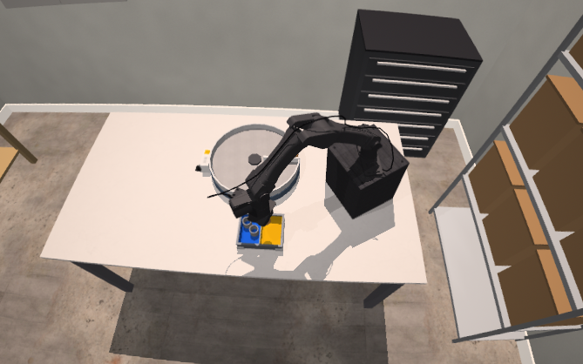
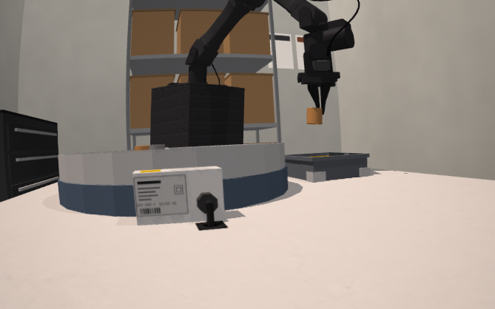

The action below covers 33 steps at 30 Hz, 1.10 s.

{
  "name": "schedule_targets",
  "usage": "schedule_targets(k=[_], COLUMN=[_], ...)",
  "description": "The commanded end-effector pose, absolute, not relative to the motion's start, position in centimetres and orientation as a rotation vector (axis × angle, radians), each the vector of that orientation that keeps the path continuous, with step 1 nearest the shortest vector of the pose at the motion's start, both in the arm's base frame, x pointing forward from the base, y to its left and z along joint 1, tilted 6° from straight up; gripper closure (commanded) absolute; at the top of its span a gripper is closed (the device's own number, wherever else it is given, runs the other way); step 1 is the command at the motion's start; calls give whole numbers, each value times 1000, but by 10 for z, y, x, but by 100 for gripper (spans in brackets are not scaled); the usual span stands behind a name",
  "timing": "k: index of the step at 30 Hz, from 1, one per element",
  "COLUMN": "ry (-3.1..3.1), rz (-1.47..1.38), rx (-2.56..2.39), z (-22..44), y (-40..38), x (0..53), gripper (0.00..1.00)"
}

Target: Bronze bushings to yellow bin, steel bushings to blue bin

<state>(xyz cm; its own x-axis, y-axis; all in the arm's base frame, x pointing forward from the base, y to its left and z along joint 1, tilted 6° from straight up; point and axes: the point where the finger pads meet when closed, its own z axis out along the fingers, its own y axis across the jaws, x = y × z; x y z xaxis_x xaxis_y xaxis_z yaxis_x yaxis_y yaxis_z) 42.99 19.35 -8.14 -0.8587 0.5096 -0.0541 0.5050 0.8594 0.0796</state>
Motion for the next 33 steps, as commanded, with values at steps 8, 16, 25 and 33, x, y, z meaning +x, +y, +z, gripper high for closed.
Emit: schedule_targets(k=[8,16,25,33], ry=[2931,2927,2908,2929], rz=[107,112,137,110], rx=[800,798,790,796], z=[-82,-122,-133,-135], y=[199,202,206,203], x=[438,443,451,444], gripper=[100,100,100,100])
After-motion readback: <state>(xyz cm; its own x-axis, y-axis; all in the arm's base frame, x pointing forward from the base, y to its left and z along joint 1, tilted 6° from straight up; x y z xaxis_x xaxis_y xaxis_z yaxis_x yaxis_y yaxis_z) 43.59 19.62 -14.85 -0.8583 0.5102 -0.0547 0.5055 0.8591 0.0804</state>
